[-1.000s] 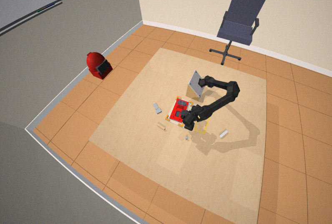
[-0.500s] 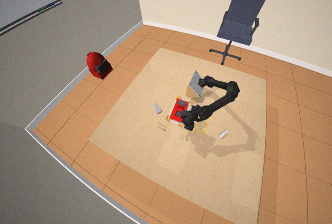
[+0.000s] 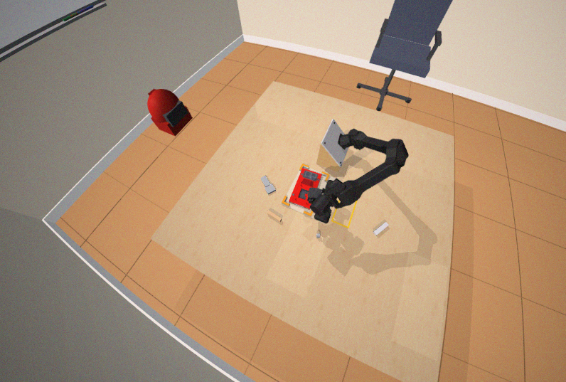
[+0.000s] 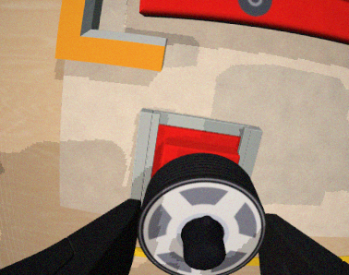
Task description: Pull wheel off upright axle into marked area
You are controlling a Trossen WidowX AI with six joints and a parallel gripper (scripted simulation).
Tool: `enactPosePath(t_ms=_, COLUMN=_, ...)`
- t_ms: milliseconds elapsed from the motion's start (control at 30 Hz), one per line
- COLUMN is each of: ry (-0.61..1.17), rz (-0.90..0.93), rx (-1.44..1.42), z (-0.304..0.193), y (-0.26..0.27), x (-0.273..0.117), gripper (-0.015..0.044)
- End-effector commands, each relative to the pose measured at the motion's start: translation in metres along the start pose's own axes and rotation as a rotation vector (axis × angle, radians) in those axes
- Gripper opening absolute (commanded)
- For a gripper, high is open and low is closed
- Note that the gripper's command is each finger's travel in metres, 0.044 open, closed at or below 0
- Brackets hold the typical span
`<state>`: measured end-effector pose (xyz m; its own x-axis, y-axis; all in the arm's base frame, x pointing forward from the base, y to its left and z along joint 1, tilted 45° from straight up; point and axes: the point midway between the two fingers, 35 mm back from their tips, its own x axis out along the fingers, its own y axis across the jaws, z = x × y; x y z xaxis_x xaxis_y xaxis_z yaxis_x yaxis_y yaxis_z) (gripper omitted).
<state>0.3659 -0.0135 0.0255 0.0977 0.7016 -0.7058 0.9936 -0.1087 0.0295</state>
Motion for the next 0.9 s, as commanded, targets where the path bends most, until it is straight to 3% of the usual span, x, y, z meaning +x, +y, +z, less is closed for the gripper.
enactPosePath(t_ms=0, ry=-0.006, rz=0.028, rx=0.028, z=0.003, y=-0.002, x=-0.022, gripper=0.0)
enactPosePath(t_ms=867, ry=-0.005, rz=0.029, rx=0.03, z=0.003, y=-0.002, x=-0.033, gripper=0.0)
